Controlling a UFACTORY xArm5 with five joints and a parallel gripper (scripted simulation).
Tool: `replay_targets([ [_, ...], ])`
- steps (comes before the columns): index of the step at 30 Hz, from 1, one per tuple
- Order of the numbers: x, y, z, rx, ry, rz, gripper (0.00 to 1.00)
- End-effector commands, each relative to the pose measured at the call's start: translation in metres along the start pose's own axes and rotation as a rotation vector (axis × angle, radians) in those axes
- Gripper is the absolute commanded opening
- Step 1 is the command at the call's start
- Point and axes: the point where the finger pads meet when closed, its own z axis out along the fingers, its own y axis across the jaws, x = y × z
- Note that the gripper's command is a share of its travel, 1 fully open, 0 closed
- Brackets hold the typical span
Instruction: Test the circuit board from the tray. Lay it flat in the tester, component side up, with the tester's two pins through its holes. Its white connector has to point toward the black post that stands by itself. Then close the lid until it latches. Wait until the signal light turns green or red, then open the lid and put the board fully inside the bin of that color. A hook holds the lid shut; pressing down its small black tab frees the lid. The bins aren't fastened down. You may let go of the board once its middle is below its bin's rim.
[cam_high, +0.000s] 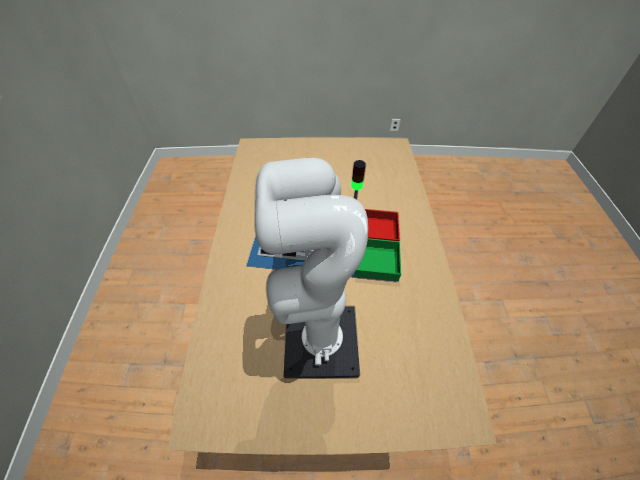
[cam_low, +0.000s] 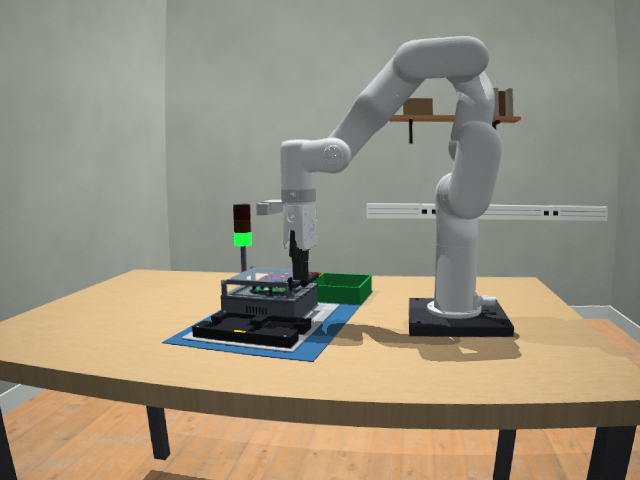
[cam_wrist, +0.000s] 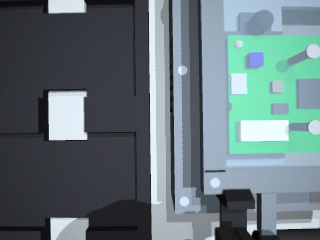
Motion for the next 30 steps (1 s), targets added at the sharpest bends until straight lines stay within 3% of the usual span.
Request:
replay_targets([
  [1,0.0018,-0.0006,0.0033,0.001,0.004,0.000,0.00],
  [30,0.0020,-0.0008,0.0101,0.001,0.004,0.000,0.00],
])
